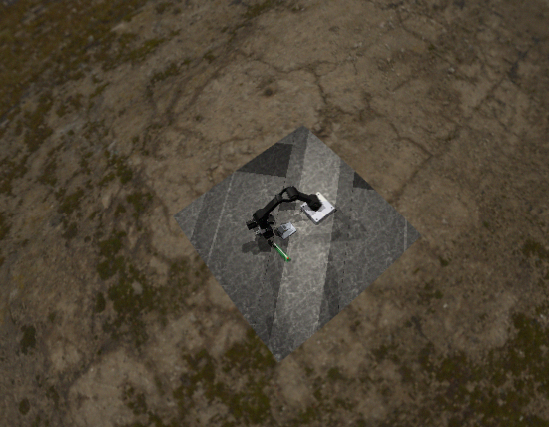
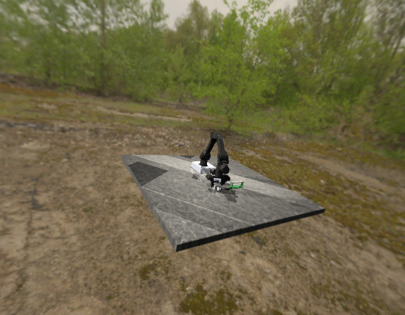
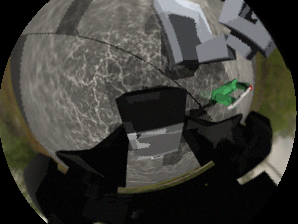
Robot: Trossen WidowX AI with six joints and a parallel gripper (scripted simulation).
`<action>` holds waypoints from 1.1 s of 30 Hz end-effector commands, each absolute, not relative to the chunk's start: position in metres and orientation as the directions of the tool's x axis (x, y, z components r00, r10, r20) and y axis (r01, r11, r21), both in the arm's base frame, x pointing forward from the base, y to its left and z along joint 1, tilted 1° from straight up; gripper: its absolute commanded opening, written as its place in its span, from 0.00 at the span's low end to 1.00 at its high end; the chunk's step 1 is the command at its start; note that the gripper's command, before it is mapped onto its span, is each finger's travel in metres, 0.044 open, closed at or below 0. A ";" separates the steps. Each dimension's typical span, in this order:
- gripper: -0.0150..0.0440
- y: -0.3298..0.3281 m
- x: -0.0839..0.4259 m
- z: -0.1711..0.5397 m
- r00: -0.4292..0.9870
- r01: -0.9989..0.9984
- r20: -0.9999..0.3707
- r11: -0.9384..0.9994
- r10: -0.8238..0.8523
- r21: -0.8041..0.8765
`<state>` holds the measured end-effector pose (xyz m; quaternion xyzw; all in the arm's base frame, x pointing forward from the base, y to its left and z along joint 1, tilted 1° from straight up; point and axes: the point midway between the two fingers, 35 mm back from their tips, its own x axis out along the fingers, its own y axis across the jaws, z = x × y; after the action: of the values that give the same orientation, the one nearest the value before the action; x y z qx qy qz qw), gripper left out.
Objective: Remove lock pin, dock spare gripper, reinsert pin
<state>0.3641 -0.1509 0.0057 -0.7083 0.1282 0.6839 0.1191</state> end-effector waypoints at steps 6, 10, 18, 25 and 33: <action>1.00 -0.151 0.364 0.015 0.034 -0.345 -0.999 -0.939 -0.020 0.007; 1.00 -0.150 0.362 0.022 0.025 -0.344 -1.000 -0.939 -0.015 0.006; 1.00 -0.148 0.358 0.035 0.011 -0.344 -1.000 -0.939 -0.009 0.005; 1.00 -0.147 0.356 0.047 -0.002 -0.344 -1.000 -0.939 -0.004 0.004; 1.00 -0.146 0.352 0.050 -0.018 -0.344 -1.000 -0.939 0.003 0.004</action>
<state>0.3526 -0.1460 0.0513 -0.6903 0.1238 0.7021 0.1233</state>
